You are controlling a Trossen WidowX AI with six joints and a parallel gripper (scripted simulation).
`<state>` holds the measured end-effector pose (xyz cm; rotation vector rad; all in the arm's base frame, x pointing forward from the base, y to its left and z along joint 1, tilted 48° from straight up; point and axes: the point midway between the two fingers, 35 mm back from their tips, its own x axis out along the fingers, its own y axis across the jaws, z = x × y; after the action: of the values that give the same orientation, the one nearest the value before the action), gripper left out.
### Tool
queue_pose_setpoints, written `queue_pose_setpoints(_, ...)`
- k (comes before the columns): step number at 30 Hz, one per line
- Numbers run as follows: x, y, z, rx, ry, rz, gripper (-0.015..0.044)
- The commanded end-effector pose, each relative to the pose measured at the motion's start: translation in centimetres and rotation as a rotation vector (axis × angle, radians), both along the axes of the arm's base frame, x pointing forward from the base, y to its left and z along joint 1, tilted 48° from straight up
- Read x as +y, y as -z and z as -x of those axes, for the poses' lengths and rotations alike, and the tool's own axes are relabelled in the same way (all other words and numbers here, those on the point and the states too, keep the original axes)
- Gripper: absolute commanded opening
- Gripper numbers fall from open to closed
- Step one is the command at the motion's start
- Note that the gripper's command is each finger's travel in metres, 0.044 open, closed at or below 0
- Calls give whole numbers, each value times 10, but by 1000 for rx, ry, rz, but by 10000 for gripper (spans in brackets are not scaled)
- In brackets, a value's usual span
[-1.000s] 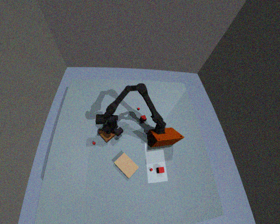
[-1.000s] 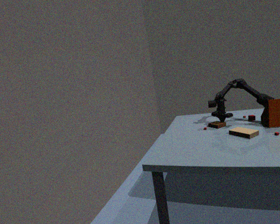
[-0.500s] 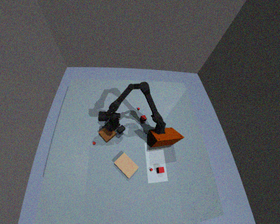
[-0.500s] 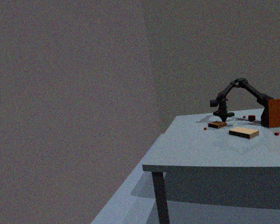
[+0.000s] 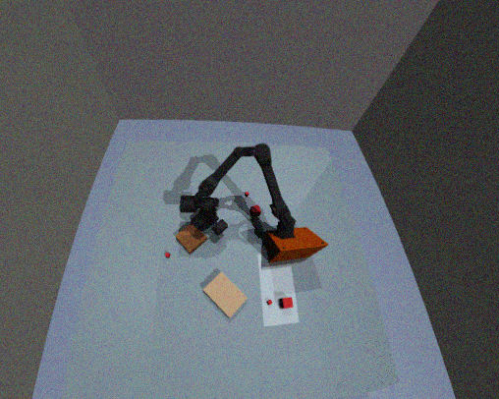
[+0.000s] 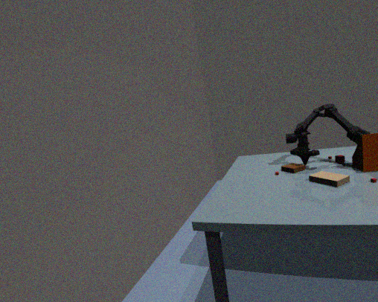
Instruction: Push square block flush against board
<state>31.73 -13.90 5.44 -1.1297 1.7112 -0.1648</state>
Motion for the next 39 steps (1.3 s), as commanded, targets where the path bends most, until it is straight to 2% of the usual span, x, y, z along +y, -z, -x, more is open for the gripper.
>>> queue_pose_setpoints(1,28,-25,-6,-14,-13,-3,0)
queue_pose_setpoints(7,37,-34,-5,-13,-14,-3,0)
queue_pose_setpoints(14,49,-20,-24,-13,-15,-4,0)
queue_pose_setpoints(20,7,15,-24,-14,-15,-2,0)
queue_pose_setpoints(39,14,22,-42,-14,-15,-3,0)
